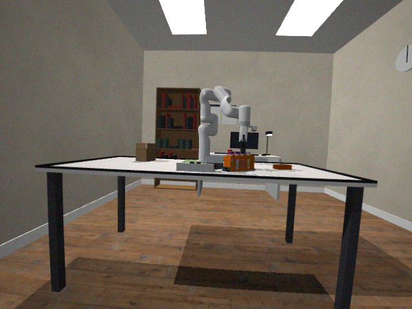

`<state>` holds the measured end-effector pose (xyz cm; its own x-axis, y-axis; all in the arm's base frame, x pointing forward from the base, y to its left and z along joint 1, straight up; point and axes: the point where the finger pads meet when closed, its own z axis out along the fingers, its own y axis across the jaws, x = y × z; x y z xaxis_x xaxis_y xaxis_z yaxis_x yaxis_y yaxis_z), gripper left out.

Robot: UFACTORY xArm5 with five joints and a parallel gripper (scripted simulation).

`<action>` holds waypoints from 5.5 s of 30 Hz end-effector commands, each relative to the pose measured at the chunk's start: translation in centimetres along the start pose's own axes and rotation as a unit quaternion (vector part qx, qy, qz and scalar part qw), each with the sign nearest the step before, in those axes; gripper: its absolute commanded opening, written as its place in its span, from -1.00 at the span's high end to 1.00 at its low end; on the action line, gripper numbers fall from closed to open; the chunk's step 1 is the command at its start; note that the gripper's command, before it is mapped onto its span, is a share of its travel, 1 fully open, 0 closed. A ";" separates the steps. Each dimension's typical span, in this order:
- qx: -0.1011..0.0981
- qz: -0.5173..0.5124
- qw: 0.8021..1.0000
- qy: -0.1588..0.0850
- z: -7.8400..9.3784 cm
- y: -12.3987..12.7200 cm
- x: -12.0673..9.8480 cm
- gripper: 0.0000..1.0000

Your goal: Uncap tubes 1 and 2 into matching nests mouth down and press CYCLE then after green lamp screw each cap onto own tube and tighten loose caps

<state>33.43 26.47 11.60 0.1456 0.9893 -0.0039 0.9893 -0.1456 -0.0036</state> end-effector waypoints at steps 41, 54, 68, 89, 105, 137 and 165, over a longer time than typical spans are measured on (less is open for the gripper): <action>-0.003 -0.367 0.930 -0.002 0.1 0.1 0.1 1.00; -0.002 -0.561 0.828 -0.002 0.1 0.1 0.1 1.00; -0.002 -0.707 0.707 -0.003 0.1 0.1 0.1 1.00; -0.002 -0.646 0.764 -0.003 0.1 0.1 0.1 0.08; -0.003 -0.399 0.917 -0.002 0.1 0.1 0.1 0.08; -0.004 0.000 1.000 -0.001 0.1 0.1 0.1 0.08; -0.003 -0.245 0.970 -0.001 0.1 0.1 0.1 1.00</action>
<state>33.43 26.47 11.40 -0.1108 0.9938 -0.0031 0.9938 0.1108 -0.0048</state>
